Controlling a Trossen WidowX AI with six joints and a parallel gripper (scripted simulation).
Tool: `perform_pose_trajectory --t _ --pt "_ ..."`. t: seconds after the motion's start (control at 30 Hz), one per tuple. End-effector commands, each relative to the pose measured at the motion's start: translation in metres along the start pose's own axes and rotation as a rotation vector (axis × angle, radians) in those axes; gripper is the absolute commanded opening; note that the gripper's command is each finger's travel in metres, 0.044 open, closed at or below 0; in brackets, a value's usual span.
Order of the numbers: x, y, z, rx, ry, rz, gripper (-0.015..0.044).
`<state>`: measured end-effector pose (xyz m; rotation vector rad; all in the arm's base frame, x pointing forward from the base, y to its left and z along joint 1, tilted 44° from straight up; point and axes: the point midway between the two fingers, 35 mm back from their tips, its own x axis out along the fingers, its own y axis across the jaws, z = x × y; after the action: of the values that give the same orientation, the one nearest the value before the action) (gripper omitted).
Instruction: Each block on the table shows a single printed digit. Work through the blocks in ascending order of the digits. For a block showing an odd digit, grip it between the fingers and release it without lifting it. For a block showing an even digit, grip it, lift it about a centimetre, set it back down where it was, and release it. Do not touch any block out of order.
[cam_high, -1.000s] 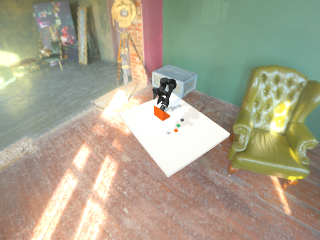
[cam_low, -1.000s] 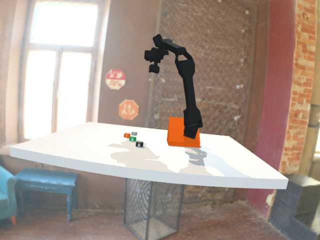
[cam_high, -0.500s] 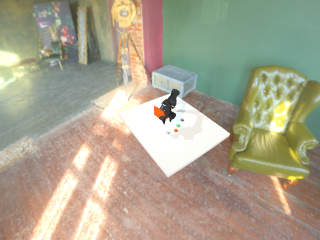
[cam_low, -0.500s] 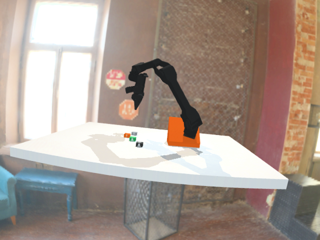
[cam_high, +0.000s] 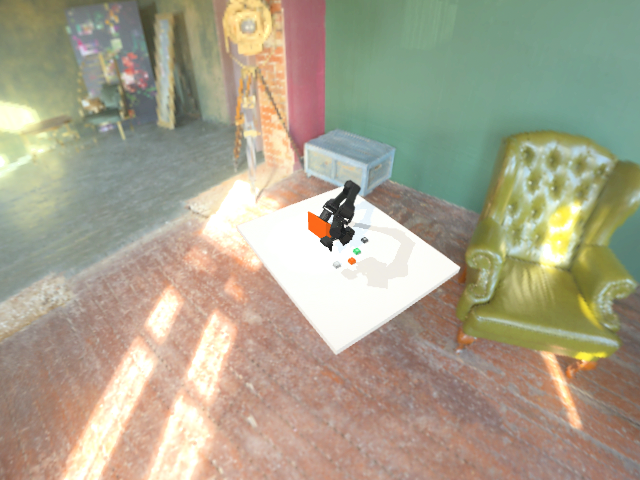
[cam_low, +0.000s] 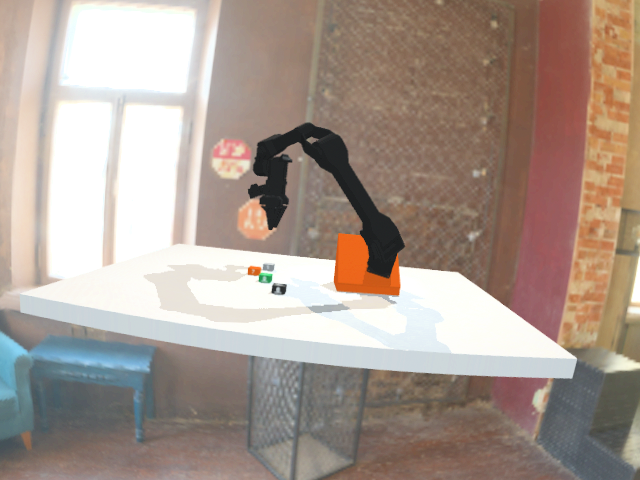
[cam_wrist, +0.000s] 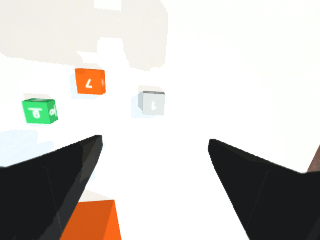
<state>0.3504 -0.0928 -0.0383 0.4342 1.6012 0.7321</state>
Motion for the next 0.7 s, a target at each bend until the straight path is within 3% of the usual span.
perform_pose_trajectory --t 0.0,0.33,0.67 --pt "0.001 0.001 -0.001 0.006 0.001 0.006 0.0400" --pt "0.000 0.011 -0.001 0.011 0.010 0.000 0.0400" --pt "0.000 0.147 -0.010 0.011 0.007 0.011 0.0400"
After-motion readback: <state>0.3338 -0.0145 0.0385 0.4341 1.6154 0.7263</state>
